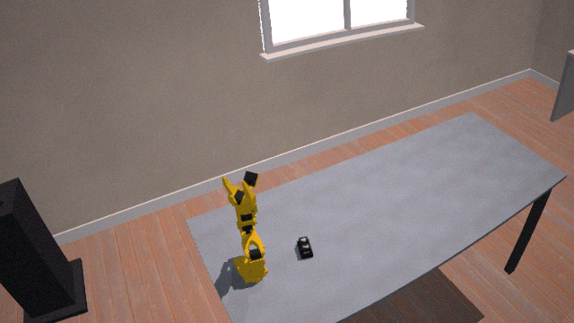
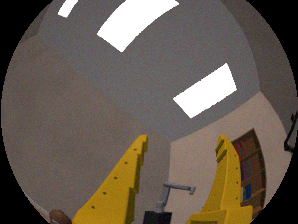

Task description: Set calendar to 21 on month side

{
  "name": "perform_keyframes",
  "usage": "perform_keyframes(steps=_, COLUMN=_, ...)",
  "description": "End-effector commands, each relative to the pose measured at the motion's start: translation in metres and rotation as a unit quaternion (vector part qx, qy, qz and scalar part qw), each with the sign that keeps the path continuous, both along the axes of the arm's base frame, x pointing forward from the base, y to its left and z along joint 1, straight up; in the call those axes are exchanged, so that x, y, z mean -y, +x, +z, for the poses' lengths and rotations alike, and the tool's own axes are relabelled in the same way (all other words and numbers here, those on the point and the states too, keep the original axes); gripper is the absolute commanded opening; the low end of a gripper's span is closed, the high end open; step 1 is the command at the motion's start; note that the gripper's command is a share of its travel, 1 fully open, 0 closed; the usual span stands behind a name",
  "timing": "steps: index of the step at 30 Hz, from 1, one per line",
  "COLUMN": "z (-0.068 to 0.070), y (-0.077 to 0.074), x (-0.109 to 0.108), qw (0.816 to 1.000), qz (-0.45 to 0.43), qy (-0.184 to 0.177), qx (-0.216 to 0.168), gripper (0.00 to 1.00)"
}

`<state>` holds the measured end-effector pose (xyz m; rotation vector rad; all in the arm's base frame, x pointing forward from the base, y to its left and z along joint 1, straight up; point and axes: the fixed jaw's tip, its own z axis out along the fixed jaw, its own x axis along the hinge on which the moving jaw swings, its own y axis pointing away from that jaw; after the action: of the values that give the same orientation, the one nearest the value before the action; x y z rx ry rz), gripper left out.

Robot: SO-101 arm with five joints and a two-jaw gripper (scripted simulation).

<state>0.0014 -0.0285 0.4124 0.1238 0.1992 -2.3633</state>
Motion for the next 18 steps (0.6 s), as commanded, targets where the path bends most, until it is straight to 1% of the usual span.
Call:
perform_keyframes(steps=1, z=-0.003, y=0.007, x=0.038, qw=0.995, qz=0.034, qy=0.097, qx=-0.015, gripper=0.35)
perform_keyframes(steps=5, z=-0.014, y=0.017, x=0.062, qw=0.983, qz=0.063, qy=0.169, qx=-0.029, gripper=0.35)
perform_keyframes(steps=8, z=-0.025, y=0.028, x=0.078, qw=0.97, qz=0.084, qy=0.222, qx=-0.05, gripper=0.35)
perform_keyframes(steps=10, z=-0.025, y=0.028, x=0.078, qw=0.97, qz=0.084, qy=0.222, qx=-0.05, gripper=0.35)
perform_keyframes(steps=11, z=-0.034, y=0.04, x=0.091, qw=0.955, qz=0.103, qy=0.27, qx=-0.074, gripper=0.35)
perform_keyframes(steps=13, z=-0.042, y=0.046, x=0.094, qw=0.947, qz=0.111, qy=0.287, qx=-0.089, gripper=0.35)
perform_keyframes(steps=14, z=-0.047, y=0.051, x=0.097, qw=0.941, qz=0.117, qy=0.302, qx=-0.101, gripper=0.35)
perform_keyframes(steps=18, z=-0.069, y=0.075, x=0.105, qw=0.907, qz=0.145, qy=0.363, qx=-0.159, gripper=0.35)
